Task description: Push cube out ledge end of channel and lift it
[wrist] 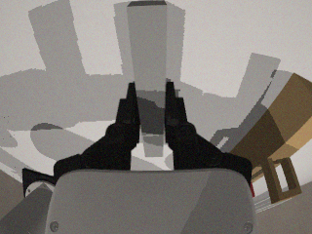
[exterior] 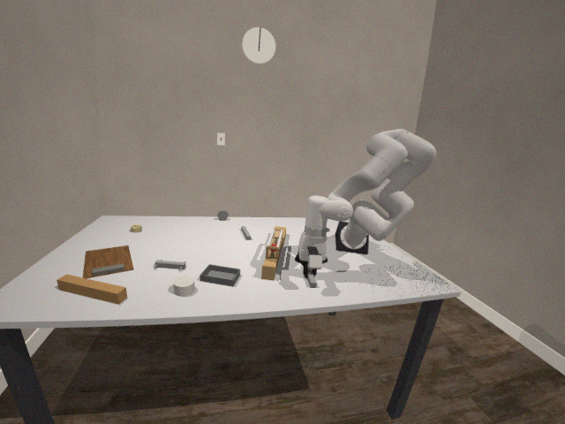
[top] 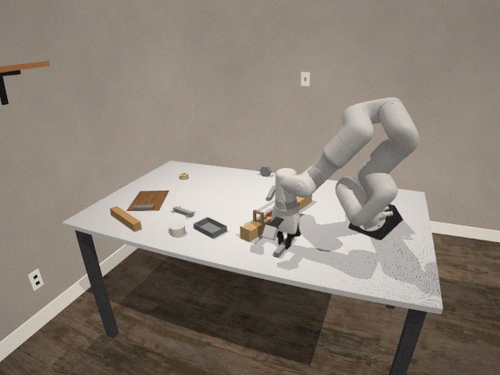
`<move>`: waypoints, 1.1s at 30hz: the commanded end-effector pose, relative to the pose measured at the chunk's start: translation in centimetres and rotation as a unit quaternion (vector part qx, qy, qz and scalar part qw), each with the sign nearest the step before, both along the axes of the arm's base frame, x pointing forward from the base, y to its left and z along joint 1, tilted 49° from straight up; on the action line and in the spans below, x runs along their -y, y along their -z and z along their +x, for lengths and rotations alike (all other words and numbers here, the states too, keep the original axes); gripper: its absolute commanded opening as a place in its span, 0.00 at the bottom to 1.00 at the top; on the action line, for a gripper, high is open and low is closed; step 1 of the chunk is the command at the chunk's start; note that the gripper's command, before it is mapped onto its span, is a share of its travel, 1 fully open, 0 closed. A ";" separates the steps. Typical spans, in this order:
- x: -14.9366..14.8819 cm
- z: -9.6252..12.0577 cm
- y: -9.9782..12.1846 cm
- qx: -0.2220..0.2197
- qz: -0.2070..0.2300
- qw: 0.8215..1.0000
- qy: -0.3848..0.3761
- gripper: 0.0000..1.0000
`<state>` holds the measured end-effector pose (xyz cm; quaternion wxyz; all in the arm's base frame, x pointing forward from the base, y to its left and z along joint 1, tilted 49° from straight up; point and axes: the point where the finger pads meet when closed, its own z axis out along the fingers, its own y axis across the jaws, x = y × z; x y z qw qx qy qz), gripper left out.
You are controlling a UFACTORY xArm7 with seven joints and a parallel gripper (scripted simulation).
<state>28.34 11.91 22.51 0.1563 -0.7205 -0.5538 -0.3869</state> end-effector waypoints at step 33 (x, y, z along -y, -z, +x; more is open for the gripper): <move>3.3 -1.8 -3.3 0.001 0.000 1.000 0.000 0.00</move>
